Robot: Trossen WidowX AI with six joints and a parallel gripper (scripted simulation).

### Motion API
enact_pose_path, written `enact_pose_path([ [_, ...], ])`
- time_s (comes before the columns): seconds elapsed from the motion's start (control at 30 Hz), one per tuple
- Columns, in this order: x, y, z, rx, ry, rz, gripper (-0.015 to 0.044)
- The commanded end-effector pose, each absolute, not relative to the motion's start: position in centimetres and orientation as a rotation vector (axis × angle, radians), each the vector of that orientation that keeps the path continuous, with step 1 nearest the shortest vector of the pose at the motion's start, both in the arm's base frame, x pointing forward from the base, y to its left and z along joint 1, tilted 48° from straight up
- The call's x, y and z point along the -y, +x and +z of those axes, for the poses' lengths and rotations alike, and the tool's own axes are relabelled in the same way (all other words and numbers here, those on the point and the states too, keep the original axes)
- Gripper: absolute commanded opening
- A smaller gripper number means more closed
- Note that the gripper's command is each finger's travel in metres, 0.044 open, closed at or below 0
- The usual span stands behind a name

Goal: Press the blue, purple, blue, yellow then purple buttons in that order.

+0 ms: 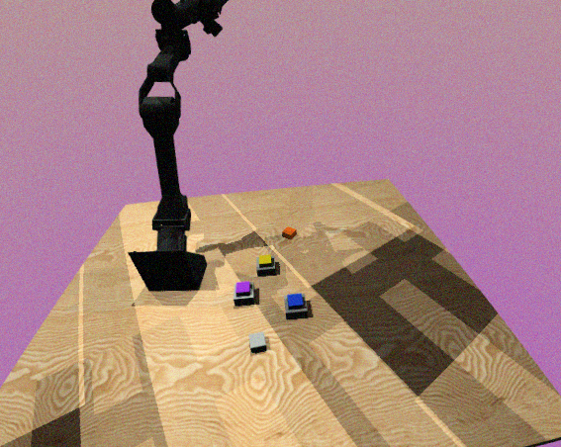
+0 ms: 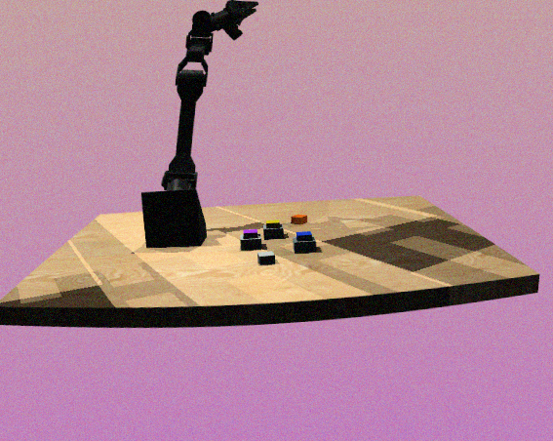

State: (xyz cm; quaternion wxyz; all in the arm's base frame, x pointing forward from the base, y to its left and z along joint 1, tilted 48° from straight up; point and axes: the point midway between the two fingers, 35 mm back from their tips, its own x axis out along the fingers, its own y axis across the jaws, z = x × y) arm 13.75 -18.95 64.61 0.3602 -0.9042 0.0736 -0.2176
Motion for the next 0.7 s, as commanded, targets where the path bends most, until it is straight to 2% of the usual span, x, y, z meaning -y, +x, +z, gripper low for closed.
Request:
enact_pose_path([
  [0.0,18.8,13.6,64.7,-0.199,-2.345,-0.573,0.04],
  [0.2,11.5,10.1,69.6,-0.534,-2.841,-0.924,0.04],
  [0.37,4.0,10.4,71.9,-0.84,-3.202,-1.159,0.04],
  [0.5,-3.6,13.4,72.3,-1.185,-3.54,-1.366,0.04],
  [0.67,-11.3,20.2,69.9,-1.617,-3.911,-1.572,0.04],
])
